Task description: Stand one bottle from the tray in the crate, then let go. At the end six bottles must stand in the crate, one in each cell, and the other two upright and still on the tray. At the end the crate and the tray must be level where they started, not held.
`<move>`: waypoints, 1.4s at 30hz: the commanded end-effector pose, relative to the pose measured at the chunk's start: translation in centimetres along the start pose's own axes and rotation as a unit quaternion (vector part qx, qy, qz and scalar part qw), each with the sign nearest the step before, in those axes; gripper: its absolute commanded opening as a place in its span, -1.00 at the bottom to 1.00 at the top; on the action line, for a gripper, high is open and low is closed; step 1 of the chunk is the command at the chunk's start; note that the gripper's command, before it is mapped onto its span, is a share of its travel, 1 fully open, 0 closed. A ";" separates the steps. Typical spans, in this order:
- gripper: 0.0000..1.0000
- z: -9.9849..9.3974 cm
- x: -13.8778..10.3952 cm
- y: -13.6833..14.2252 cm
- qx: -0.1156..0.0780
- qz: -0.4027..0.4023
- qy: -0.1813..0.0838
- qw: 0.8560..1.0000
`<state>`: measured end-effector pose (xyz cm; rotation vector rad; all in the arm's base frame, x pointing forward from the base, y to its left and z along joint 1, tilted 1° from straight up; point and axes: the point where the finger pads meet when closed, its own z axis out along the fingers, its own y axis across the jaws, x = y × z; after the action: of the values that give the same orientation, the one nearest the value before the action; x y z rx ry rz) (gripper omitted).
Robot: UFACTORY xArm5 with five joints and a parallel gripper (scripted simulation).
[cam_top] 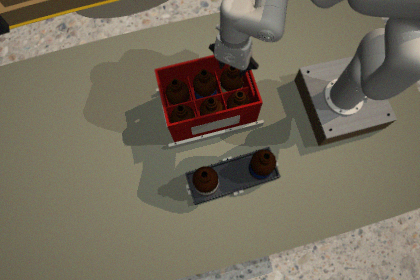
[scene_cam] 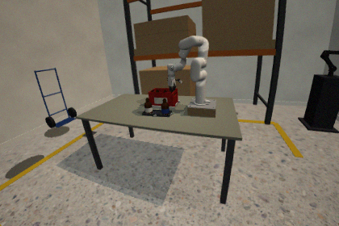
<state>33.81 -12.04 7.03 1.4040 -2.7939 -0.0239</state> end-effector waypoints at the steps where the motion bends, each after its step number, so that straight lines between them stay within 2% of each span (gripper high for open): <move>1: 0.30 -0.4 0.0 -0.1 0.002 0.000 -0.001 1.000; 12: 0.30 -1.7 -0.1 -0.1 0.002 0.000 -0.001 1.000; 27: 0.30 -5.3 -0.1 -0.1 0.002 0.000 -0.001 1.000; 42: 0.30 -7.7 -0.1 -0.1 0.002 0.000 -0.001 1.000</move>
<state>33.97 -12.04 14.18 1.4043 -2.7943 -0.0231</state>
